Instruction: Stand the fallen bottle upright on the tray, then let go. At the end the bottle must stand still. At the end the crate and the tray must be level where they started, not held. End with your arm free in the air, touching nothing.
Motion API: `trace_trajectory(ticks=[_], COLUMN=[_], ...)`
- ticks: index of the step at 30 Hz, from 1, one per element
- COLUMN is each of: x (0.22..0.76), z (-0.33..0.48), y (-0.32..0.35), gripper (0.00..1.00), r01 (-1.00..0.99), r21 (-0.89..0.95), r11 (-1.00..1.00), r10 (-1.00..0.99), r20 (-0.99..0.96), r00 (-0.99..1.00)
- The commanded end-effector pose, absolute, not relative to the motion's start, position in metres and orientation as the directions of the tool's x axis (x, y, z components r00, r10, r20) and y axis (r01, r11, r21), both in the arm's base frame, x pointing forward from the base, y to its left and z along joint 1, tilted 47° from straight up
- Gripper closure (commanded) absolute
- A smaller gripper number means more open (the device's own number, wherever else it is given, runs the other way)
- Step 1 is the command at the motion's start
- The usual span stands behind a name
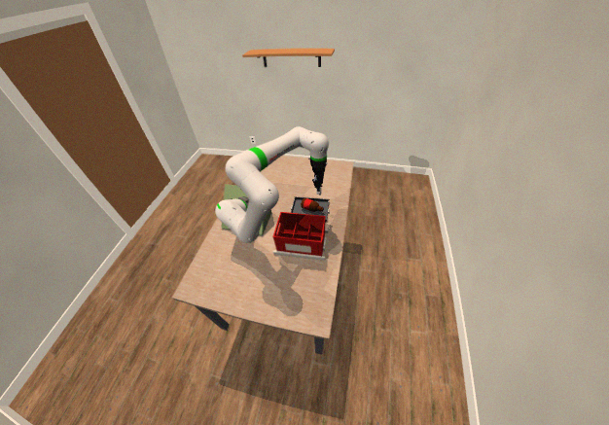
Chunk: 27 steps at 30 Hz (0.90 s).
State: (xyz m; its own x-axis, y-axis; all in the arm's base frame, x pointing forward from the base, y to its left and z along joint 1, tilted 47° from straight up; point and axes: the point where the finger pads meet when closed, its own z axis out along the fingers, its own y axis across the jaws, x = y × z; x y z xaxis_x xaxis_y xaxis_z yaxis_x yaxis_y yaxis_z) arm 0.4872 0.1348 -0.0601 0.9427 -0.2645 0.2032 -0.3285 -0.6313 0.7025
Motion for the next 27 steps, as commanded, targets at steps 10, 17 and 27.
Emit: trace_trajectory(ticks=[10,17,27], x=[0.4873,0.4873,0.4873], z=[-0.0601,-0.0601,-0.0601], y=[0.135,0.135,0.135], gripper=[1.0,0.62,0.62], r01=[-0.329,-0.329,-0.329], r21=[0.702,0.702,0.702], r11=[-0.632,-0.632,-0.632], r10=[-0.264,-0.264,-0.264], r20=[0.203,0.203,0.203], r00=[0.943,0.943,0.943])
